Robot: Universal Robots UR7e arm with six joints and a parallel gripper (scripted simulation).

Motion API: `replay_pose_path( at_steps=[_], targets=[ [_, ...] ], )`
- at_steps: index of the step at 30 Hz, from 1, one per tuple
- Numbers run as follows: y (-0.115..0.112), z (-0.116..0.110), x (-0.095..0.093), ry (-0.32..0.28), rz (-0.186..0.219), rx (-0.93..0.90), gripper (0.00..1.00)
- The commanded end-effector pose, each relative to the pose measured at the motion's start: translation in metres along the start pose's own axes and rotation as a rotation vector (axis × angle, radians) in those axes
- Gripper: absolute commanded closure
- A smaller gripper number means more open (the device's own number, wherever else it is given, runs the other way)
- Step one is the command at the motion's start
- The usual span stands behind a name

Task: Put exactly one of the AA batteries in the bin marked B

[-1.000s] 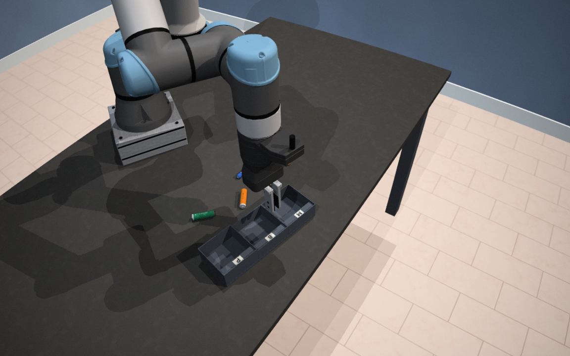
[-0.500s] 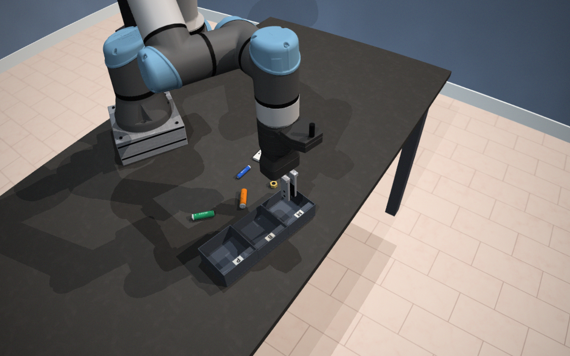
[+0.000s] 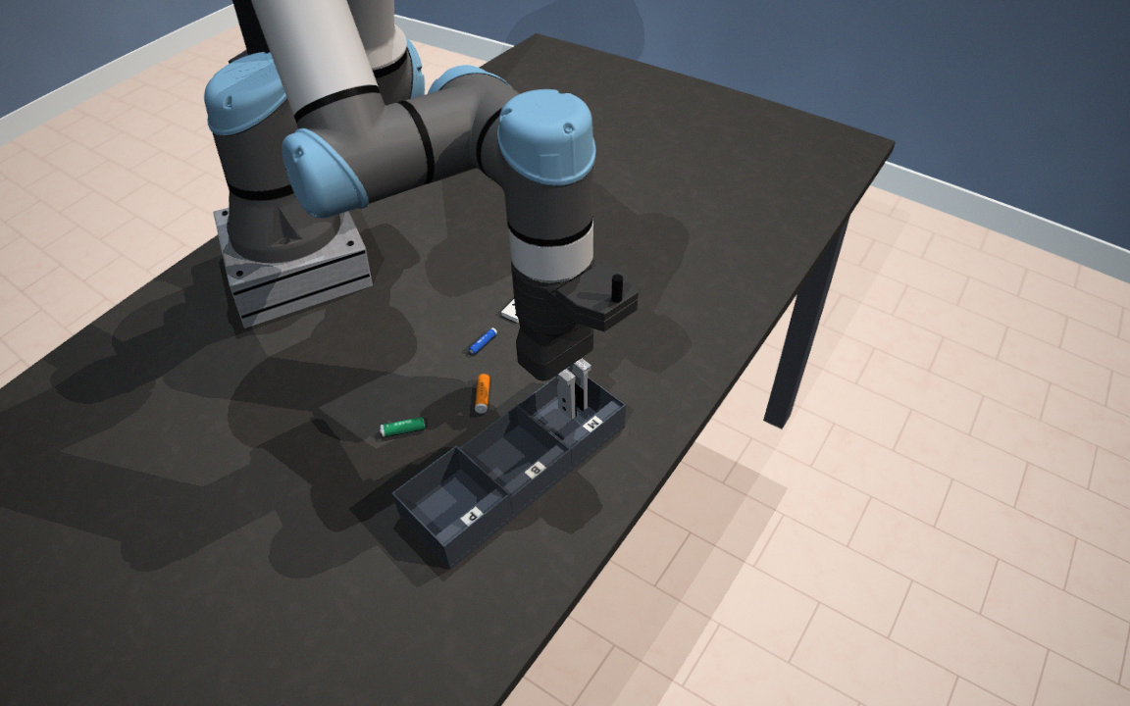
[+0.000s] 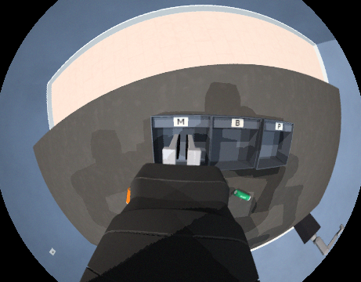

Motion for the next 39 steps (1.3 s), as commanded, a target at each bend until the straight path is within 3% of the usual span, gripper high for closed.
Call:
replay_pose_path(
  at_steps=[1,6,39],
  targets=[
    [0.000,0.000,-0.012,0.001,0.000,0.000,0.69],
    [0.000,0.000,-0.024,0.001,0.000,0.000,0.69],
    [0.000,0.000,-0.024,0.001,0.000,0.000,0.69]
  ],
)
Point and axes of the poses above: the point where the finger pads meet when closed, its own x axis back along the fingers, its own y axis across the jaws, z = x × y, the point moved 10 cm from there along x, back along the fingers, and after that the axes turned 5 degrees about x, right-handed, at the moved point
